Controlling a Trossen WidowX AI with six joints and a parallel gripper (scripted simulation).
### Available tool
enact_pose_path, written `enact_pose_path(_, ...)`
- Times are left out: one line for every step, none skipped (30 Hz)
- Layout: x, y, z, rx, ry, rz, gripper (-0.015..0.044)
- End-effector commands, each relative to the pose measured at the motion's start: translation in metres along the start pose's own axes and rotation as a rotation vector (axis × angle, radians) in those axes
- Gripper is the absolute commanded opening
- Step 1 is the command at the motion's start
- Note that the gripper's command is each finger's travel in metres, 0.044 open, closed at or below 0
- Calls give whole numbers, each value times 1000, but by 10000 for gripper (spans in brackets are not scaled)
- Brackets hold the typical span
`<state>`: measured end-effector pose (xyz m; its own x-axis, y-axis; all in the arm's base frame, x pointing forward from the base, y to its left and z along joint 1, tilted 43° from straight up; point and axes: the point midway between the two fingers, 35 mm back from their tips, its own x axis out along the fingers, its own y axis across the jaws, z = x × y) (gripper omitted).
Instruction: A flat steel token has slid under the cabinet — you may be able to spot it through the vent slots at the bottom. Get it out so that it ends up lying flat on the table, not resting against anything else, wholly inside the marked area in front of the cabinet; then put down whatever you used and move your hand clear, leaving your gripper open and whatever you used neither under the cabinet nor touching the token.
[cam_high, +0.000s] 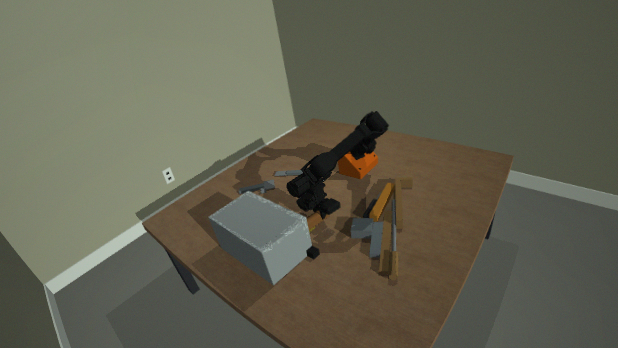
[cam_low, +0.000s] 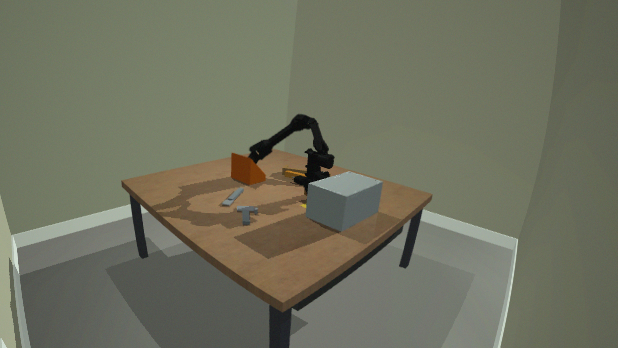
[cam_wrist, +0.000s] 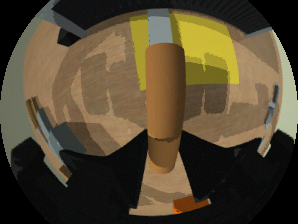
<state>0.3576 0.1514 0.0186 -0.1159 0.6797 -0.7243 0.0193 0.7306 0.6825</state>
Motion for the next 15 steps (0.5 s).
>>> enact_pose_path(1,-7,0,2,0,-7,0)
enact_pose_path(1,-7,0,2,0,-7,0)
enact_pose_path(1,-7,0,2,0,-7,0)
enact_pose_path(1,-7,0,2,0,-7,0)
enact_pose_path(1,-7,-1,2,0,-7,0)
enact_pose_path(1,-7,-1,2,0,-7,0)
enact_pose_path(1,-7,-2,2,0,-7,0)
enact_pose_path(1,-7,-3,2,0,-7,0)
enact_pose_path(1,-7,-3,2,0,-7,0)
enact_pose_path(1,-7,-4,2,0,-7,0)
enact_pose_path(1,-7,-5,2,1,-7,0)
enact_pose_path(1,-6,-6,2,1,-7,0)
enact_pose_path(1,-6,-7,2,1,-7,0)
enact_pose_path(1,-6,-8,2,1,-7,0)
enact_pose_path(1,-6,-9,2,1,-7,0)
